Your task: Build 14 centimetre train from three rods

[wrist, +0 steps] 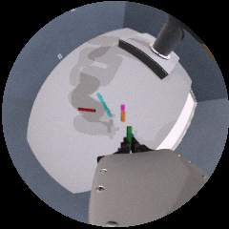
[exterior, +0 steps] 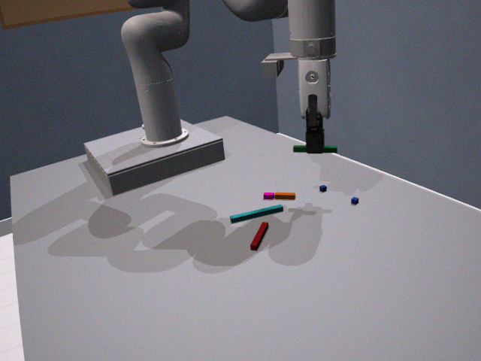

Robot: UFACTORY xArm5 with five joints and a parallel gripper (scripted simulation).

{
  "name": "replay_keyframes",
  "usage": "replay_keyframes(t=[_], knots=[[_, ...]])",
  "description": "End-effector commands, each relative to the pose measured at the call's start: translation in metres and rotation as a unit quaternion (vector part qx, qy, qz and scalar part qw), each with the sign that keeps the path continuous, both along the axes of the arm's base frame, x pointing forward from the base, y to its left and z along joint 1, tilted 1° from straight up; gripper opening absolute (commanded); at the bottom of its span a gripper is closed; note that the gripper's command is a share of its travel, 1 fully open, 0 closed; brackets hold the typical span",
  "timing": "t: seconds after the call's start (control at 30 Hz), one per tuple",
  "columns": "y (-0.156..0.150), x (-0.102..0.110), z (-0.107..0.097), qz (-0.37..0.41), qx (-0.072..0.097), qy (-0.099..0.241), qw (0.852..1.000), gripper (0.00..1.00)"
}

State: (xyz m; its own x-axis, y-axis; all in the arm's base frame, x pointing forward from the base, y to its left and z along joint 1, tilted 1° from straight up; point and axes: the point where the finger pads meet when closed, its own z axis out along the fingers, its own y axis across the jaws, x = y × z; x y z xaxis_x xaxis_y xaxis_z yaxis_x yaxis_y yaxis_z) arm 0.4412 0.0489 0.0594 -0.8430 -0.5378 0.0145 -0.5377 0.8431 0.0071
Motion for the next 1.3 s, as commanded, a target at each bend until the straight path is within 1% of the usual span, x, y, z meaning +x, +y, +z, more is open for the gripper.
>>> replay_keyframes(t=[0.0,0.2,0.33,0.47,0.53,0.73,0.9,1.03,1.27], knots=[[0.0,0.001,0.001,0.0,0.0,-0.002,1.0,0.04],[0.001,0.001,-0.006,0.0,0.0,-0.002,1.0,0.04],[0.0,0.001,-0.017,0.0,0.0,-0.002,1.0,0.04],[0.0,0.001,-0.034,0.0,0.0,-0.002,1.0,0.04],[0.0,0.001,-0.034,0.0,0.0,-0.002,1.0,0.04],[0.0,0.001,-0.061,0.0,0.0,-0.002,1.0,0.04],[0.0,0.001,-0.078,0.0,0.0,-0.002,1.0,0.04],[0.0,0.001,-0.084,0.0,0.0,-0.002,1.0,0.04],[0.0,0.001,-0.086,0.0,0.0,-0.002,1.0,0.04]])
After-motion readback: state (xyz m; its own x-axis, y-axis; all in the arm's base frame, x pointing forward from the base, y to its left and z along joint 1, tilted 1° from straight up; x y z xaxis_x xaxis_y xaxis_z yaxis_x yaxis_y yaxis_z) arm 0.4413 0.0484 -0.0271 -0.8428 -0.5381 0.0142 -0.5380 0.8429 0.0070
